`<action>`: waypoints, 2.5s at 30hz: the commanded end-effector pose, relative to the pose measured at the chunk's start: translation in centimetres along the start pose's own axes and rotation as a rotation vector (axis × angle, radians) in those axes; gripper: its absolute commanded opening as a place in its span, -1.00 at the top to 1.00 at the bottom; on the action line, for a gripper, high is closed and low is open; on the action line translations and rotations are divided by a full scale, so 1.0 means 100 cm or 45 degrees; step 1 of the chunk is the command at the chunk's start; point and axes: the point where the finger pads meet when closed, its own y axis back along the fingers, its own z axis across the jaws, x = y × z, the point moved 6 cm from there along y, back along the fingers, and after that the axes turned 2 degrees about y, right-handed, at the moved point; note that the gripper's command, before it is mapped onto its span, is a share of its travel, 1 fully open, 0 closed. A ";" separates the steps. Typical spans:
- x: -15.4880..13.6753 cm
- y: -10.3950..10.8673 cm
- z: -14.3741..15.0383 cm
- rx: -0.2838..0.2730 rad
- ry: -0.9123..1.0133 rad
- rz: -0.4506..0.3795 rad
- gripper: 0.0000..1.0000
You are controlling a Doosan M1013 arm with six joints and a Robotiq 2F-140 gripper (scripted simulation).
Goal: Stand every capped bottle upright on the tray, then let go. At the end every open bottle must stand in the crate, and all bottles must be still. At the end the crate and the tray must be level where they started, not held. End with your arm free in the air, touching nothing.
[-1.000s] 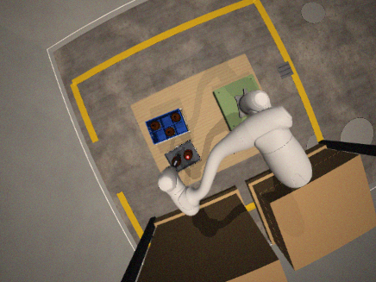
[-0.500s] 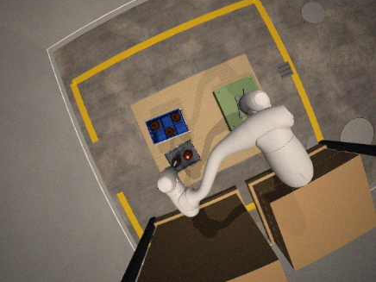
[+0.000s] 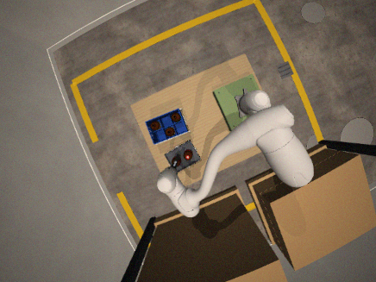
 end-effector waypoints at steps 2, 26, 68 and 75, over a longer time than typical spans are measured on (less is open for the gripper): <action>0.001 0.005 -0.004 0.007 -0.001 0.001 -1.00; 0.001 0.016 -0.001 0.000 0.000 0.000 -1.00; 0.001 0.081 -0.002 -0.001 0.000 -0.001 -1.00; 0.001 0.079 0.000 -0.005 -0.002 -0.003 -1.00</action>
